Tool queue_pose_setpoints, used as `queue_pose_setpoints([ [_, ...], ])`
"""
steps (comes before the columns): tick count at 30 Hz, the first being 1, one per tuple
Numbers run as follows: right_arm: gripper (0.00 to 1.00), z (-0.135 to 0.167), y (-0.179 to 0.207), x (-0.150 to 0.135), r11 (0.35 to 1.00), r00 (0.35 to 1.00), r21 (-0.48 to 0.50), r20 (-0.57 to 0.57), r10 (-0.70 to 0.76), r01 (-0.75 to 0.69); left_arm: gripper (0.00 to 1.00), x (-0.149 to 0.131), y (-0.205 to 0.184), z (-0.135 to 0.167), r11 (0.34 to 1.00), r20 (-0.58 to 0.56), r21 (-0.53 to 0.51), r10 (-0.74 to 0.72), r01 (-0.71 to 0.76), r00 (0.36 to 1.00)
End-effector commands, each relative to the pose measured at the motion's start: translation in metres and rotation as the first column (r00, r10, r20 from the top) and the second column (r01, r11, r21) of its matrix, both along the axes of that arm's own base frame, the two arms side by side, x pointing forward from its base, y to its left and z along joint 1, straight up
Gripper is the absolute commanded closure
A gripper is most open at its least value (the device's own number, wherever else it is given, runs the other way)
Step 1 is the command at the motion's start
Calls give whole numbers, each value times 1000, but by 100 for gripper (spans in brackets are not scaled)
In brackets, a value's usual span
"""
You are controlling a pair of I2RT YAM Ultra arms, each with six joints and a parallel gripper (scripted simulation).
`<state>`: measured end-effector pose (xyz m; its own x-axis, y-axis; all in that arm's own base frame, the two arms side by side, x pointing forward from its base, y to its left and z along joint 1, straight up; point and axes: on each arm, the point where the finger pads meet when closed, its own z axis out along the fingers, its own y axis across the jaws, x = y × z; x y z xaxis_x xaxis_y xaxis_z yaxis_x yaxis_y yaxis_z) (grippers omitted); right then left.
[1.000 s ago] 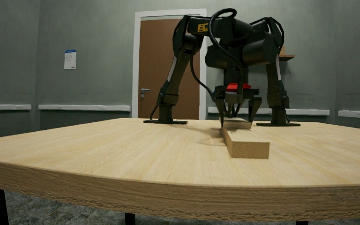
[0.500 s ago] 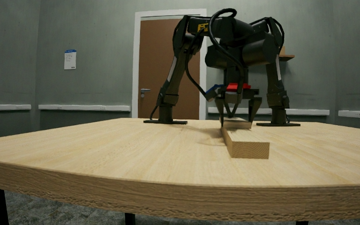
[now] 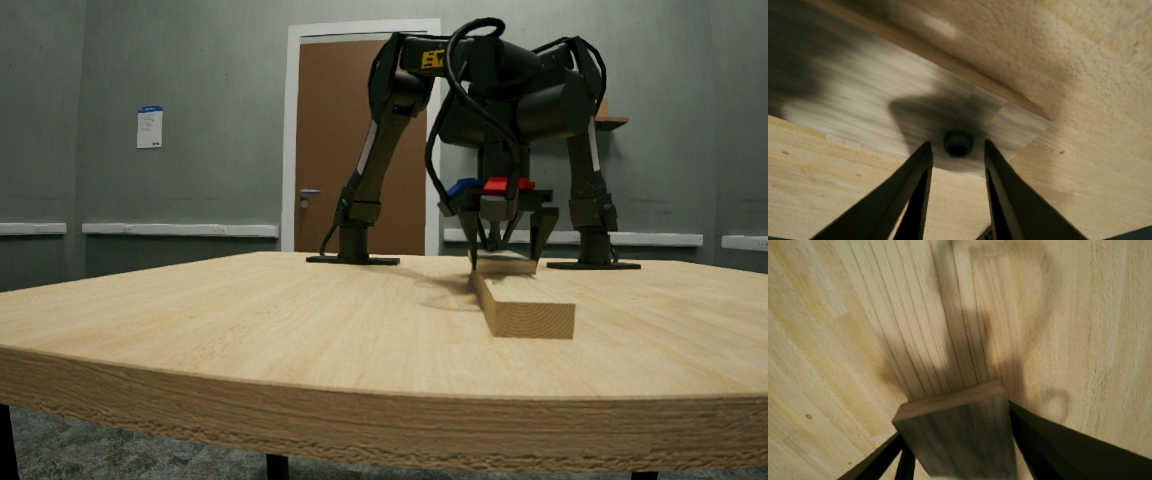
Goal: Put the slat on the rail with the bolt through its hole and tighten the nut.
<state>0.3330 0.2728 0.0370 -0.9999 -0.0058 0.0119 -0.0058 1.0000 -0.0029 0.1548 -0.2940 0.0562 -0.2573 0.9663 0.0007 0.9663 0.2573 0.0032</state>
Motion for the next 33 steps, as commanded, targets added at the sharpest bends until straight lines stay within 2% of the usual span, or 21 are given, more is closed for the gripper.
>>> queue_pose_setpoints([
  [1, 28, 6, 1, 2, 1000, 1000, 9, 13, 1, -1, 66, 1, -6, 8, 961, 1, -8, 276, -276, 961],
  [2, 28, 6, 1, 2, 1000, 1000, 9, 13, 1, -1, 66, 1, -6, 8, 947, 1, -8, 321, -321, 947],
  [4, 28, 6, 1, 2, 1000, 1000, 9, 13, 1, -1, 66, 1, -6, 8, 947, 1, -8, 321, -321, 947],
  [5, 28, 6, 1, 2, 1000, 1000, 9, 13, 1, -1, 66, 1, -6, 8, 903, 0, -7, 430, -430, 903],
  [9, 28, 6, 1, 2, 1000, 1000, 9, 13, 1, -1, 66, 1, -6, 9, 807, -2, -5, 590, -590, 807],
  [14, 28, 6, 1, 2, 1000, 1000, 9, 13, 1, -1, 66, 0, -7, 12, 647, -6, -4, 762, -762, 647],
  [19, 28, 6, 1, 2, 1000, 1000, 9, 13, 1, -1, 66, 0, -7, 13, 452, -6, 2, 892, -892, 452],
  [21, 28, 6, 1, 2, 1000, 1000, 9, 13, 1, -1, 66, 0, -7, 13, 452, -6, 2, 892, -892, 452],
  [22, 28, 6, 1, 2, 1000, 1000, 9, 13, 1, -1, 66, 0, -7, 13, 346, -6, 2, 938, -938, 345],
  [27, 28, 6, 1, 2, 1000, 1000, 9, 13, 1, -1, 66, 0, -7, 13, 123, -10, -5, 992, -992, 123],
  [33, 28, 6, 1, 2, 1000, 1000, 9, 13, 1, -1, 66, 0, -7, 13, 109, -10, -7, 994, -994, 109],
])
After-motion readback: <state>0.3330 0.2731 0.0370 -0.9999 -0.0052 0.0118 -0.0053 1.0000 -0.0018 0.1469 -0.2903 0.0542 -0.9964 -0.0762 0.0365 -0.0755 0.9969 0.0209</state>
